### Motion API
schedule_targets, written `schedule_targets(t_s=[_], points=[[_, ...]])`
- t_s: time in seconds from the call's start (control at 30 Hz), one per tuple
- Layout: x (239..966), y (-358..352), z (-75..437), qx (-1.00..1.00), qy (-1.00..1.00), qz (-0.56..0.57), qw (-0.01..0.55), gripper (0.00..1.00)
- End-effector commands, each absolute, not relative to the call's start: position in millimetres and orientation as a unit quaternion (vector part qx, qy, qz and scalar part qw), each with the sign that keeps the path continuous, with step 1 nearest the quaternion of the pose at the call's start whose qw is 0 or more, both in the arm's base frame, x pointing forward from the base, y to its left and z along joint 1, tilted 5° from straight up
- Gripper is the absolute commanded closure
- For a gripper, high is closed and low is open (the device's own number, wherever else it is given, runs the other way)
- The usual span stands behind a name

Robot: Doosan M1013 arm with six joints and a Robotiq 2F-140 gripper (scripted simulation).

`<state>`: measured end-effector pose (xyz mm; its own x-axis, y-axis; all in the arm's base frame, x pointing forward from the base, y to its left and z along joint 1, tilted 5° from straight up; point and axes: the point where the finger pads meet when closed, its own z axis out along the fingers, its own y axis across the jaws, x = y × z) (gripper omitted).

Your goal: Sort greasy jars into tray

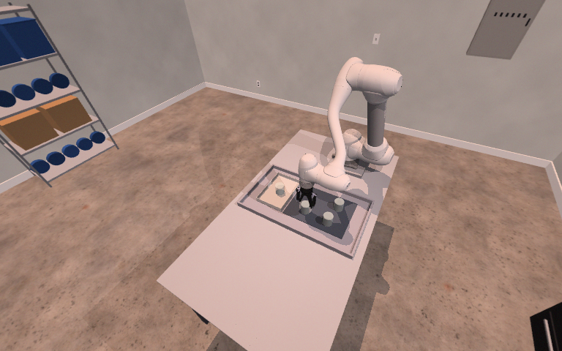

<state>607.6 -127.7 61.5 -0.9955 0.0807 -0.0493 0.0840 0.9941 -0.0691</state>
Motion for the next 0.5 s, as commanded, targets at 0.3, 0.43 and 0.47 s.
schedule_targets(t_s=[0.3,0.43,0.47], points=[[605.9,-129.1,58.4,0.042,0.998,-0.037,0.023,0.67],[605.9,-129.1,58.4,0.042,0.998,-0.037,0.023,0.67],[605.9,-129.1,58.4,0.042,0.998,-0.037,0.023,0.67]])
